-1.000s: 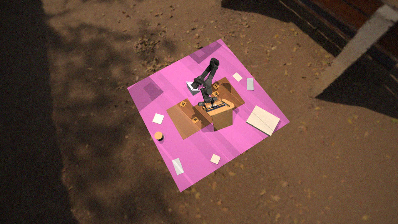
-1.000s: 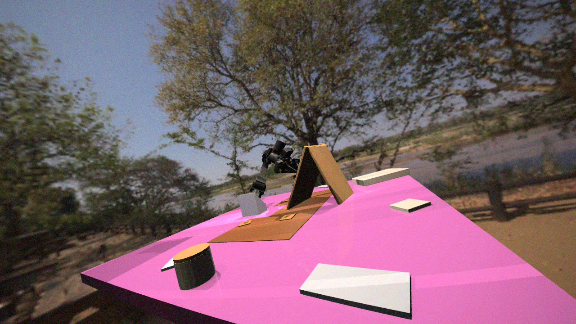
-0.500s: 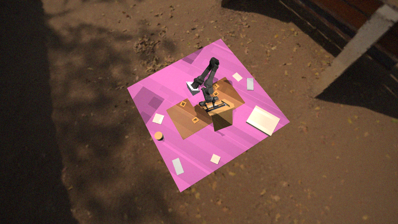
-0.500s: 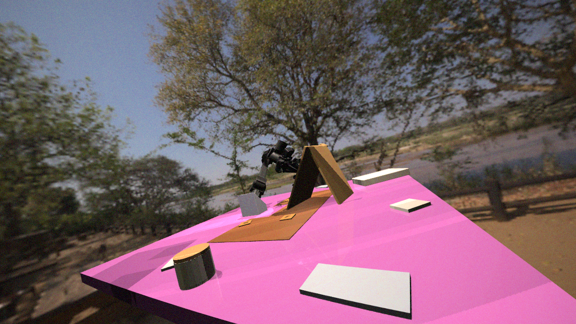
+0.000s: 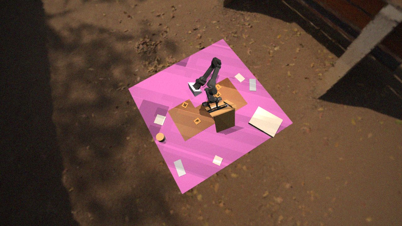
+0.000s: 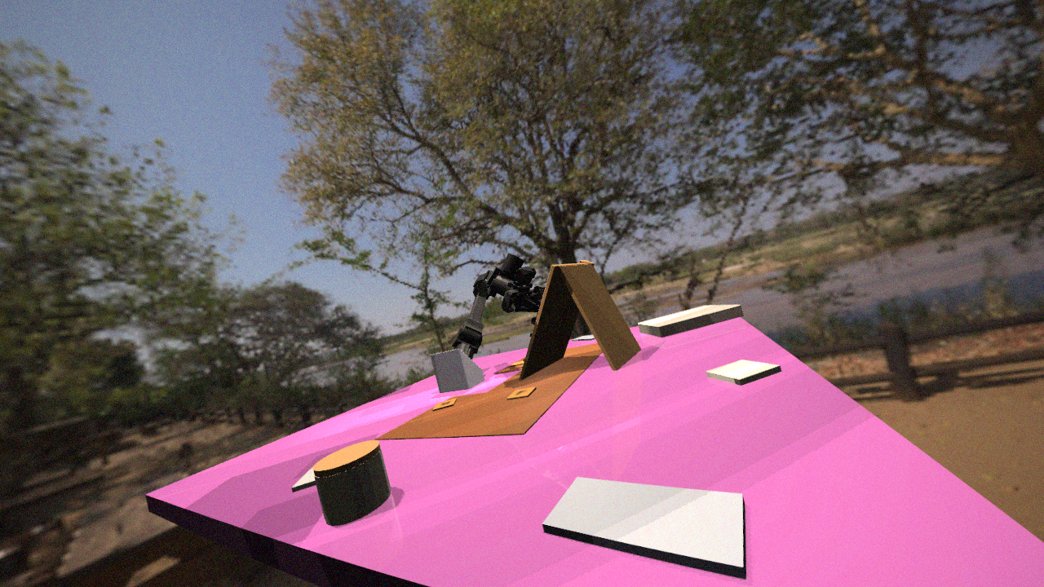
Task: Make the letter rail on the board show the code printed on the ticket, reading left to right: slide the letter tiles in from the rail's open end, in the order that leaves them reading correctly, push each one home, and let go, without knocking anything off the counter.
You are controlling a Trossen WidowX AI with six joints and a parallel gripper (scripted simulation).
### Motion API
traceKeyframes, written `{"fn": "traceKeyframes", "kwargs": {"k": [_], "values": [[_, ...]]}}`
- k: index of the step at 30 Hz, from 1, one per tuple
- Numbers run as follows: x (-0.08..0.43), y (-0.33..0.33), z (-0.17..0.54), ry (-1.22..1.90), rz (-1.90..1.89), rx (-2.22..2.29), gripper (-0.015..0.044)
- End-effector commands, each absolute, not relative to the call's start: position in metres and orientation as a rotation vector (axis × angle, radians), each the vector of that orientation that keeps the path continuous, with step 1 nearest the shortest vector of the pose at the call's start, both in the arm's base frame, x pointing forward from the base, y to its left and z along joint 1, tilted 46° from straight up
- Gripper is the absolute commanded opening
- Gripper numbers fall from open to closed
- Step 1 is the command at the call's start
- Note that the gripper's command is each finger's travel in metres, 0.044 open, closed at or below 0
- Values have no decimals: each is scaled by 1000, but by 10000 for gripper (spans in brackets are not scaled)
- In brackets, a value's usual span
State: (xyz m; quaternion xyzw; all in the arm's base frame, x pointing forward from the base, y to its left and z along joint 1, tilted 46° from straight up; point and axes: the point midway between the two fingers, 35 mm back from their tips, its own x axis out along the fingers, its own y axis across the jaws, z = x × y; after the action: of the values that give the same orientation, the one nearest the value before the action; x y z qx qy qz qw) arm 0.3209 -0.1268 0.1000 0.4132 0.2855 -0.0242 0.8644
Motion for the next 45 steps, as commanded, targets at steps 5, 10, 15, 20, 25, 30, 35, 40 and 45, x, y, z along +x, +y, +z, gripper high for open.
{"fn": "traceKeyframes", "kwargs": {"k": [5,10,15,20,25,30,35,40,45], "values": [[323,-123,106,596,-53,865,0],[324,-120,109,596,-53,865,0],[325,-117,112,596,-53,865,0],[326,-114,115,596,-53,866,0],[327,-111,118,596,-53,866,0],[329,-109,120,596,-52,866,0],[329,-108,122,596,-52,866,0],[329,-108,120,597,-49,866,105],[328,-108,121,597,-51,866,236]]}}
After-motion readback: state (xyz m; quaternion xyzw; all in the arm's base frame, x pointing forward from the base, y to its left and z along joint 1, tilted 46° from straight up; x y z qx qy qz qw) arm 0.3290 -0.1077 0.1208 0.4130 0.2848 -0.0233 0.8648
